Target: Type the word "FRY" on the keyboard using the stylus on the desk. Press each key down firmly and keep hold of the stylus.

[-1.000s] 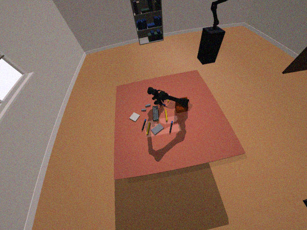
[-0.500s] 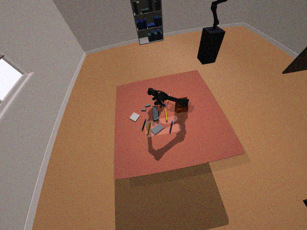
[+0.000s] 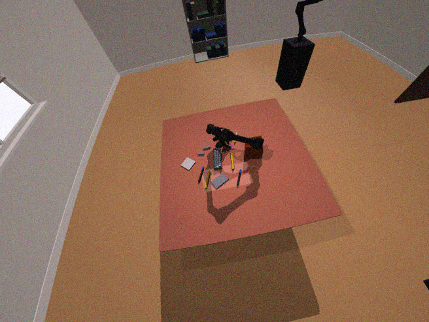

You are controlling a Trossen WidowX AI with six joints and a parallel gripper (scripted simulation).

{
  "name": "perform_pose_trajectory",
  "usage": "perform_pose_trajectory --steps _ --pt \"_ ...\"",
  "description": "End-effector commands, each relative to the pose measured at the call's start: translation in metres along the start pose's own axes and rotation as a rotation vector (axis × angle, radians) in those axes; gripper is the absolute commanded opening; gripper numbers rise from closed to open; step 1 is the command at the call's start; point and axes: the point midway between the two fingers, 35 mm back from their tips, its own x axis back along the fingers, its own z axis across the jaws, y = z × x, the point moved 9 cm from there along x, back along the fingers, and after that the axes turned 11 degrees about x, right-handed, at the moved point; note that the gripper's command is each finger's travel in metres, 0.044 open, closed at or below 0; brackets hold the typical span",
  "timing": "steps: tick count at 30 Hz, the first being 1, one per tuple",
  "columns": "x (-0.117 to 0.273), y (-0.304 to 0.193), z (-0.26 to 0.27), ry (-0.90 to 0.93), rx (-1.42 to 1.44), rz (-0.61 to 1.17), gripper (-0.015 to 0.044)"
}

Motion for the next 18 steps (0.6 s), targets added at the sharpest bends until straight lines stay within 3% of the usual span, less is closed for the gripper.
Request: perform_pose_trajectory --steps 1,8,13,18 --pt "-0.0043 0.0015 -0.0008 0.005 -0.006 0.003 0.0150" --pt "-0.0066 0.0028 -0.0011 0.005 -0.006 0.003 0.0150" --pt "-0.0046 0.0023 -0.0004 0.000 0.000 0.002 0.0019" --pt "-0.0046 0.0023 -0.0004 0.000 0.000 0.002 0.0000"
